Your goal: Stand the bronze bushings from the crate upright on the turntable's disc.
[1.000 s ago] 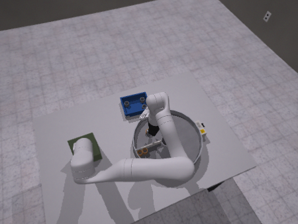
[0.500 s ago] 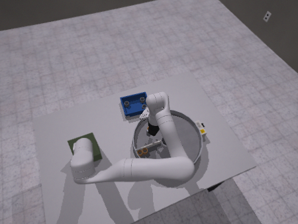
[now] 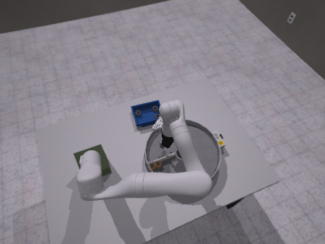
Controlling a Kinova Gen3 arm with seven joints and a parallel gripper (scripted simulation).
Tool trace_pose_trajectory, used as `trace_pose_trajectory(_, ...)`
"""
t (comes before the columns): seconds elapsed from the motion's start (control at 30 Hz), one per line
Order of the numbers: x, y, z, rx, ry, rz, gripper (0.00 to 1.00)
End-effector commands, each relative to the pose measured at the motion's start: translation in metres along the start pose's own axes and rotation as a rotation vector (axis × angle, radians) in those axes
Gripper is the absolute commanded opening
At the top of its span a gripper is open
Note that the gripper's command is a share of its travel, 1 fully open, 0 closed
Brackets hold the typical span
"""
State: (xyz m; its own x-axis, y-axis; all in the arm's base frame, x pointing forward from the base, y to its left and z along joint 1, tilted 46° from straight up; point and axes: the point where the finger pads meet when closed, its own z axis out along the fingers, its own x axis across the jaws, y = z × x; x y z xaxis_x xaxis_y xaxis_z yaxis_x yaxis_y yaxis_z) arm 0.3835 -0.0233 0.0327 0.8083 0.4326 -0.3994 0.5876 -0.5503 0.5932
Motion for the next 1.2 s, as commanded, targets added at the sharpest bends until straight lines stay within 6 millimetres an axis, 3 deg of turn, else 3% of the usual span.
trace_pose_trajectory(0.0,0.000,0.000,-0.004,-0.002,0.002,-0.005,0.77)
trace_pose_trajectory(0.07,0.000,0.000,-0.004,-0.002,0.002,-0.005,0.77)
trace_pose_trajectory(0.1,0.000,0.000,-0.004,-0.002,0.002,-0.005,1.00)
trace_pose_trajectory(0.2,0.001,0.001,-0.013,-0.001,0.002,-0.003,1.00)
trace_pose_trajectory(0.33,0.001,0.000,-0.049,-0.001,0.003,-0.003,1.00)
trace_pose_trajectory(0.4,0.001,0.000,-0.049,-0.001,0.003,-0.003,1.00)
trace_pose_trajectory(0.57,0.001,0.000,-0.087,0.000,0.003,-0.003,1.00)
trace_pose_trajectory(1.17,0.000,0.000,-0.088,-0.001,0.003,-0.005,1.00)
